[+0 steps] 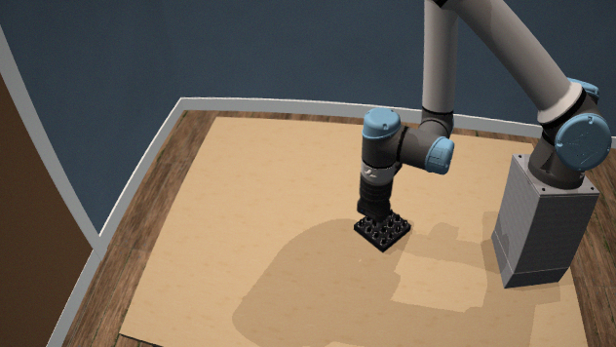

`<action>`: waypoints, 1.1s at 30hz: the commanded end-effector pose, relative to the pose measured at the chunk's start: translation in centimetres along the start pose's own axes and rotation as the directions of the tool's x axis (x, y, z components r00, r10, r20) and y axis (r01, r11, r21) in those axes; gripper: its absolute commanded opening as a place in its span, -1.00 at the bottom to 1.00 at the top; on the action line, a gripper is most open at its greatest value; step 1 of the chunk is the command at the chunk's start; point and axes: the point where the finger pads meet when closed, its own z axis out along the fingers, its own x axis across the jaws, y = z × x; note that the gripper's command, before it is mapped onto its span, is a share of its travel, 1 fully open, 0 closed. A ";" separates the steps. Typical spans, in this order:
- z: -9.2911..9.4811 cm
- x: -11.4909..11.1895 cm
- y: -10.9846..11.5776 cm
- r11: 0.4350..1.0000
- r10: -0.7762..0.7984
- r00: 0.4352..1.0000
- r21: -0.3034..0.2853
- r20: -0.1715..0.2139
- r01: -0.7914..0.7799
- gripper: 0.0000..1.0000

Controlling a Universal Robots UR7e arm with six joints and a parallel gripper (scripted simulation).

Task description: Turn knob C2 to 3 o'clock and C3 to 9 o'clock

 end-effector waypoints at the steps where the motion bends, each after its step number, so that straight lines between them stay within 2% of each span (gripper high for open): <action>1: 0.0 0.0 0.0 1.000 0.000 1.000 0.000 0.001 0.000 -0.40; 19: 0.0 0.0 0.0 1.000 0.023 1.000 0.000 0.001 -0.023 -0.40; 26: 0.0 0.0 0.0 0.992 0.129 0.992 -0.001 0.001 -0.129 -0.40; 33: 0.0 0.0 0.0 0.960 0.280 0.960 -0.001 0.001 -0.280 -0.40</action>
